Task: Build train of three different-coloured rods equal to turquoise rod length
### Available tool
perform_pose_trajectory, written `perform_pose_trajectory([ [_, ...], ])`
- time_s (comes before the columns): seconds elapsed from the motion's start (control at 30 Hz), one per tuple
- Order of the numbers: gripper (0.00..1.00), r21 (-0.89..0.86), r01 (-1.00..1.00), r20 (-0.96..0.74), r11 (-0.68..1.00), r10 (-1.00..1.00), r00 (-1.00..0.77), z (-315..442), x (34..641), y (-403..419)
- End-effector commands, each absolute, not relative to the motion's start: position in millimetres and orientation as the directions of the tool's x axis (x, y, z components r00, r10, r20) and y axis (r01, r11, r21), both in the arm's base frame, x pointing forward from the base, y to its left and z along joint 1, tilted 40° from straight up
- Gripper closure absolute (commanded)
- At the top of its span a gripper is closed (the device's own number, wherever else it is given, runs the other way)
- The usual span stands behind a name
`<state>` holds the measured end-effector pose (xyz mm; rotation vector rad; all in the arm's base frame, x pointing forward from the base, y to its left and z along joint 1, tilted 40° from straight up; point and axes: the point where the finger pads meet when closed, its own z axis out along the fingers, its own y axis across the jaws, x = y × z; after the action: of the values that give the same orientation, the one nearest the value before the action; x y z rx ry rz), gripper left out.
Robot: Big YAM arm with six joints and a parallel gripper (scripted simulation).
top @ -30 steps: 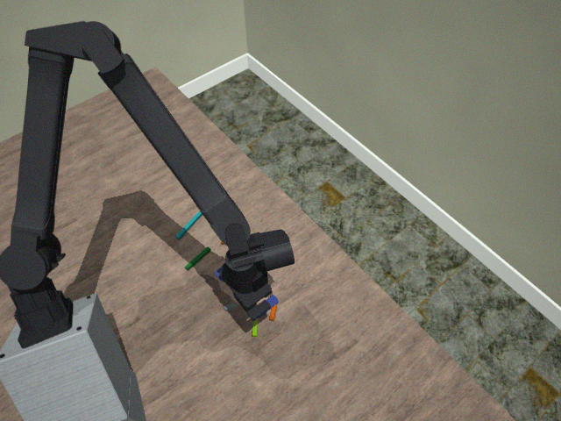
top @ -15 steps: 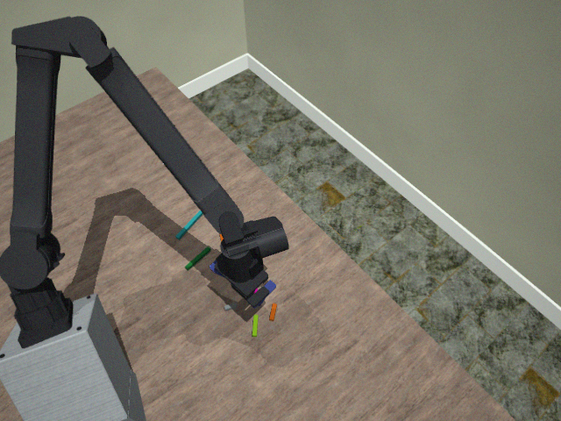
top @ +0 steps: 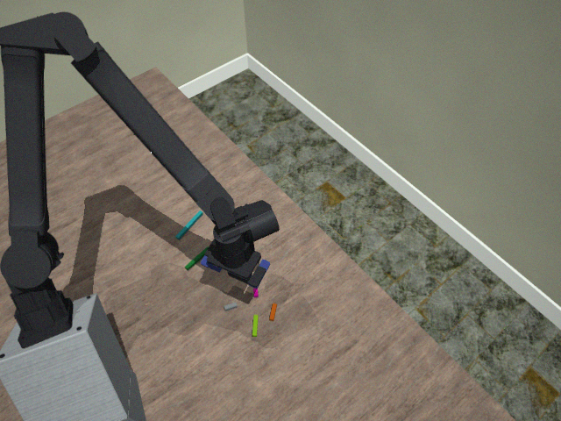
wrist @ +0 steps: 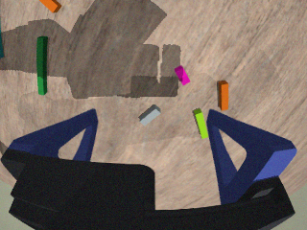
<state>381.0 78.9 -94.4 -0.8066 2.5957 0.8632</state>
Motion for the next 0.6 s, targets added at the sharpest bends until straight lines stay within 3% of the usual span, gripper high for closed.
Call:
perform_pose_trajectory([
  [0.0,0.0,0.375,-0.719,-0.508,0.585,-0.518,-0.688,-78.3,380.9,96.2],
  [0.17,0.0,0.396,-0.708,-0.489,0.585,-0.518,-0.702,-87.1,380.7,96.3],
  [0.2,0.0,0.301,-0.806,-0.553,0.51,-0.594,-0.583,-67.8,377.7,110.0],
  [0.43,0.0,0.328,-0.783,-0.537,0.528,-0.578,-0.615,-76.5,379.0,101.1],
  [0.47,0.0,0.222,-0.879,-0.591,0.422,-0.658,-0.466,-56.9,373.6,124.2],
  [0.57,0.0,0.236,-0.876,-0.587,0.421,-0.657,-0.474,-56.9,370.6,124.7],
])
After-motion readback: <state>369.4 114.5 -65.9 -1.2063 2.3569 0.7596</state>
